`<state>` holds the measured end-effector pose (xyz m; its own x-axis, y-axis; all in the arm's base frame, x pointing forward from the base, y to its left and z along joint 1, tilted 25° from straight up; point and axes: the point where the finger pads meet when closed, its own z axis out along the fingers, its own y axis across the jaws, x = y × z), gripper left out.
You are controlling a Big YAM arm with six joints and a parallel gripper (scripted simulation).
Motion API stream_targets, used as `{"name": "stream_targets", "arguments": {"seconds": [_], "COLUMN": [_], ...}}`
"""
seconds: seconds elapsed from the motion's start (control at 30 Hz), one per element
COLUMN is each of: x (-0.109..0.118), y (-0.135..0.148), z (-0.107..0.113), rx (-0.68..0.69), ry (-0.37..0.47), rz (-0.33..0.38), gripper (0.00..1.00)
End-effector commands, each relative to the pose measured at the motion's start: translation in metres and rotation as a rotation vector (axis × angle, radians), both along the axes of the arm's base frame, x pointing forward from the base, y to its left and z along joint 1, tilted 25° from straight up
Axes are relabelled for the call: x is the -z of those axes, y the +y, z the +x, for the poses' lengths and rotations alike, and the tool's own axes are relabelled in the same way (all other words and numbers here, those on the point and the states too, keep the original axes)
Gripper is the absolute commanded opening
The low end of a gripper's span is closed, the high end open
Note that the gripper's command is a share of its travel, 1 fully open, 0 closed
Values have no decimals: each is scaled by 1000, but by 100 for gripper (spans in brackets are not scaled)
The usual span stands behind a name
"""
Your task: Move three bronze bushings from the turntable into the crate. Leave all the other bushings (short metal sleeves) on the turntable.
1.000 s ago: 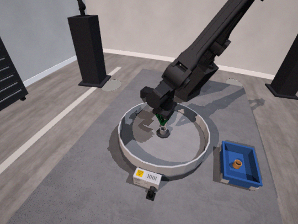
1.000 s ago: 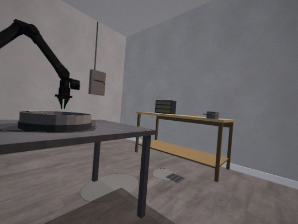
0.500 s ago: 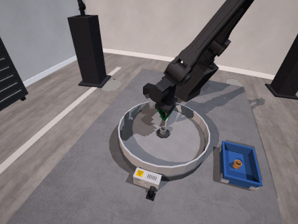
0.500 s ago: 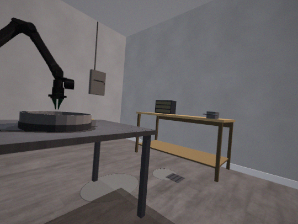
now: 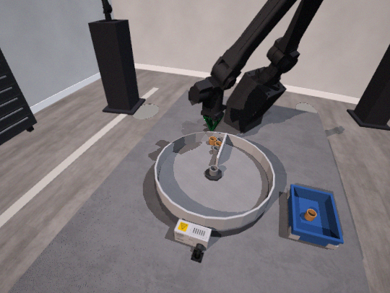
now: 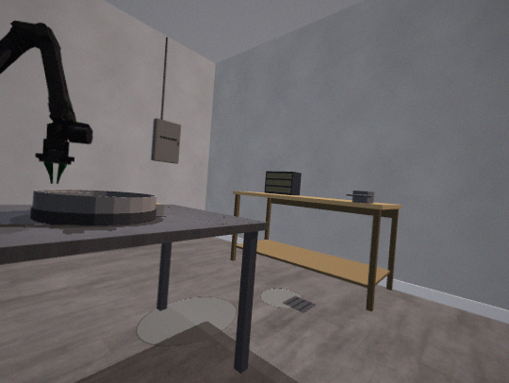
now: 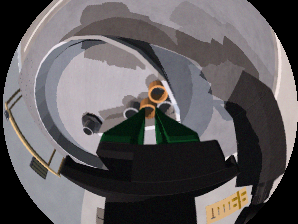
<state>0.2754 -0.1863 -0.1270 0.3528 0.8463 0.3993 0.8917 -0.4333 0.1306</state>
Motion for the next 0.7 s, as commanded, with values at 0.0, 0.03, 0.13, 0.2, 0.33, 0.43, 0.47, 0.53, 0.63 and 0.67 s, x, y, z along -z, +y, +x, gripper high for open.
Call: {"name": "stream_targets", "arguments": {"seconds": [0.0,0.03,0.13,0.2,0.33,0.43,0.47,0.53,0.63,0.67], "x": [-2,-2,-2,-2,-2,-2,-2,-2,-2,-2], "y": [2,-1,-4,-4,-4,-4,-4,-4,-4,-4], "z": [6,3,1,1,1,1,1,1,1,1], "rx": [-49,-34,-24,-24,-21,-21,-21,-21,-21,-21], "ry": [-19,-18,-18,-18,-17,-17,-17,-17,-17,-17], "rz": [-14,-13,-14,-14,-13,-13,-13,-13,-13,-13], "gripper": [12,12,12,12,12,12,12,12,12,12]}}
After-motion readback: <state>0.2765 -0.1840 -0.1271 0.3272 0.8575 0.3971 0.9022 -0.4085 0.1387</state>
